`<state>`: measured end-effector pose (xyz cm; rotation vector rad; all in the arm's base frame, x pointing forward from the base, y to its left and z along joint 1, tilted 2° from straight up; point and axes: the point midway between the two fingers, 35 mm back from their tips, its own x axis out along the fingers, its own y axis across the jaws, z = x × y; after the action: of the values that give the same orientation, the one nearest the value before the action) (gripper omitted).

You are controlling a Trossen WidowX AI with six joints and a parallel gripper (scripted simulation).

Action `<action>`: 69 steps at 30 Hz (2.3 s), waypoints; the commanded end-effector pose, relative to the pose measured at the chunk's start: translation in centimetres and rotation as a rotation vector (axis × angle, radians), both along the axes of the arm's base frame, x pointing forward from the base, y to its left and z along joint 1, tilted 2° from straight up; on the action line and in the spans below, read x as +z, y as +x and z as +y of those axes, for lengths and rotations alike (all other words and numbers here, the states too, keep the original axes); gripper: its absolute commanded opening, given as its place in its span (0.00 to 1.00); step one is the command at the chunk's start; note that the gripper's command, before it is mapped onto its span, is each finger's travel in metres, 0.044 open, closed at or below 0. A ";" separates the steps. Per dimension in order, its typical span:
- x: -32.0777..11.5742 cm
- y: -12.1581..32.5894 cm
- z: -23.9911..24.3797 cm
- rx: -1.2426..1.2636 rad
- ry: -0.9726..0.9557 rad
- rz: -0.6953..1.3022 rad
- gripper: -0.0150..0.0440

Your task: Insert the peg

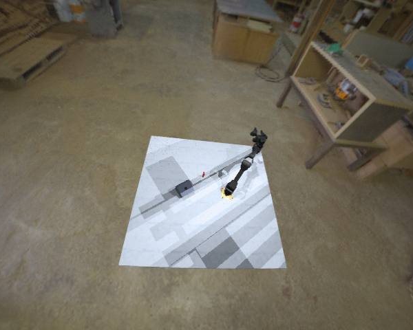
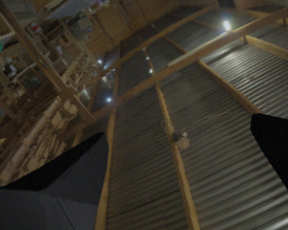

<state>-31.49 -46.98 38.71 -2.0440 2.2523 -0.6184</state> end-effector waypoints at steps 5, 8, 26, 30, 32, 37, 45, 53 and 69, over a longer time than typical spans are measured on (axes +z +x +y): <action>-0.8 1.8 -1.3 0.042 0.025 -0.100 1.00; -1.5 3.4 -2.4 0.077 0.050 -0.184 1.00; -6.0 14.2 -6.7 0.226 0.251 -0.663 1.00; -7.0 16.8 -7.0 0.244 0.307 -0.758 1.00; -7.6 18.1 -7.2 0.251 0.335 -0.808 1.00; -9.0 21.3 -7.4 0.261 0.408 -0.930 1.00; -11.2 26.4 -7.1 0.254 0.532 -1.113 1.00; -13.4 31.3 -6.1 0.218 0.660 -1.278 1.00; -17.5 40.4 -1.9 0.056 0.911 -1.543 1.00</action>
<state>7.43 -49.93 22.10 -0.6996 1.1001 -0.6243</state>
